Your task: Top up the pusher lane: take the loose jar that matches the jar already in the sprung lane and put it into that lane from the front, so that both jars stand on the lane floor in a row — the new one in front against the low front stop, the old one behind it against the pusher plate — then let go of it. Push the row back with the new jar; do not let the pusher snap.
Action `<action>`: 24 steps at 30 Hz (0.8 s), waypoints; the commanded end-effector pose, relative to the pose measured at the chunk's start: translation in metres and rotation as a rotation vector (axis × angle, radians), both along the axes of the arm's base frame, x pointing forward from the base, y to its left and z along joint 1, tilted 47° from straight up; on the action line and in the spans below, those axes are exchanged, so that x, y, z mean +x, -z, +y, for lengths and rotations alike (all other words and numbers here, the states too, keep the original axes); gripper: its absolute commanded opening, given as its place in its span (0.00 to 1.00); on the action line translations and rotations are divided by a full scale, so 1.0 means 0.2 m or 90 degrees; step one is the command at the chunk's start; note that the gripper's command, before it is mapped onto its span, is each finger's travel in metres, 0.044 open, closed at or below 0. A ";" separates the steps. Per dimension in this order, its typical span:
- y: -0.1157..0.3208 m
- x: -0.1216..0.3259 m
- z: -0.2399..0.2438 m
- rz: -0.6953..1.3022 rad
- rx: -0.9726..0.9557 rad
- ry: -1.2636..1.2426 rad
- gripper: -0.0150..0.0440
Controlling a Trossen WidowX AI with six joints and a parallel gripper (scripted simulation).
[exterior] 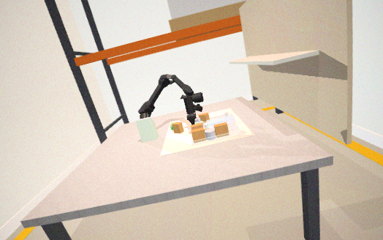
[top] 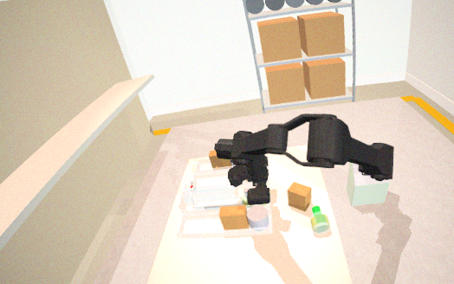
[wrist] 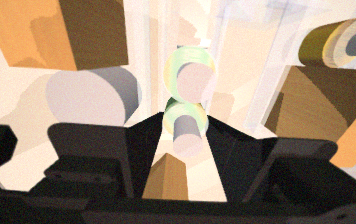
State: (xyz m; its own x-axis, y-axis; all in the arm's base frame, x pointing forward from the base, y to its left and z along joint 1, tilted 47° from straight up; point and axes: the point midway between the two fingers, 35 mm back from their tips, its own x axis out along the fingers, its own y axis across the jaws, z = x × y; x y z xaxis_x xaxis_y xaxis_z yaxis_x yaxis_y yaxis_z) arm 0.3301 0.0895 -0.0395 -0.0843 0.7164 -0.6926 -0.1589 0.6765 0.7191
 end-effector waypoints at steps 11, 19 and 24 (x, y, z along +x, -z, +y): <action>0.00 -0.01 0.00 -0.006 0.004 -0.002 0.25; 0.00 0.00 0.00 -0.006 0.004 -0.002 0.52; 0.00 0.00 0.00 -0.006 0.004 -0.002 0.74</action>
